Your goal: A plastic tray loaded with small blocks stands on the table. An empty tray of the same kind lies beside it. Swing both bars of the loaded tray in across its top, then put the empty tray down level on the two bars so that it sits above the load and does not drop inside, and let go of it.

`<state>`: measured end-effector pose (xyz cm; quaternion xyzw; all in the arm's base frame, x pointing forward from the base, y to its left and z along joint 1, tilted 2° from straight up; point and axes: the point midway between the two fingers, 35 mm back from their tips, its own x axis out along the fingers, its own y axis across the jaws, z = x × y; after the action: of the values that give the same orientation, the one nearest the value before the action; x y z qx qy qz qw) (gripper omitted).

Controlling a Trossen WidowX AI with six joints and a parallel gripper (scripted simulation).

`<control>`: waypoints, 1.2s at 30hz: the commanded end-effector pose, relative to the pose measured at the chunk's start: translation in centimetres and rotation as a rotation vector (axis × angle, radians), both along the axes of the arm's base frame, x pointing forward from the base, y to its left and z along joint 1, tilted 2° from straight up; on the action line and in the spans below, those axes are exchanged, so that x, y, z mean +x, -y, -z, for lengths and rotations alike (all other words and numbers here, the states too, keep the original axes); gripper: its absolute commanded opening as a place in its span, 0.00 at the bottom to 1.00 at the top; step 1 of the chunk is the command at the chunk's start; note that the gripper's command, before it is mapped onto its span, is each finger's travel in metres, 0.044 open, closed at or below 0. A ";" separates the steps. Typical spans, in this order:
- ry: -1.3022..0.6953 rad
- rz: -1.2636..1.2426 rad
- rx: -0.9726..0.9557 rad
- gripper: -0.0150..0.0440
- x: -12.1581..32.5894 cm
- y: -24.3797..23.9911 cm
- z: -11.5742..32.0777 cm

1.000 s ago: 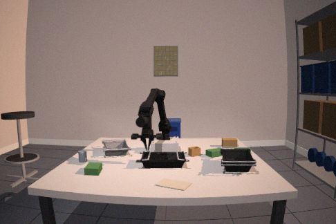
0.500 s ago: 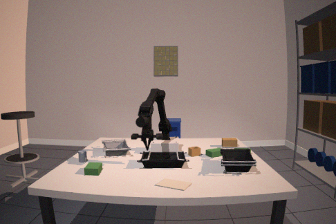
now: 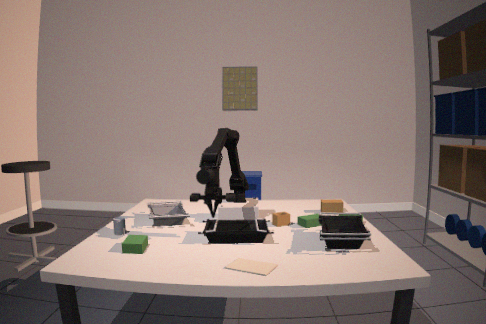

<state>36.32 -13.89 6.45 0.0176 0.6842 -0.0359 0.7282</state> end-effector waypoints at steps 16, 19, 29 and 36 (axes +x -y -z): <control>0.000 0.000 0.000 0.25 0.0 0.0 0.0; 0.000 0.000 0.000 0.25 0.0 0.0 0.0; 0.000 0.000 0.000 0.34 0.0 0.0 0.0; 0.001 0.000 0.000 0.65 0.2 0.1 -1.3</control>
<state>36.27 -13.87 6.73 0.0184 0.6862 -0.0351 0.7263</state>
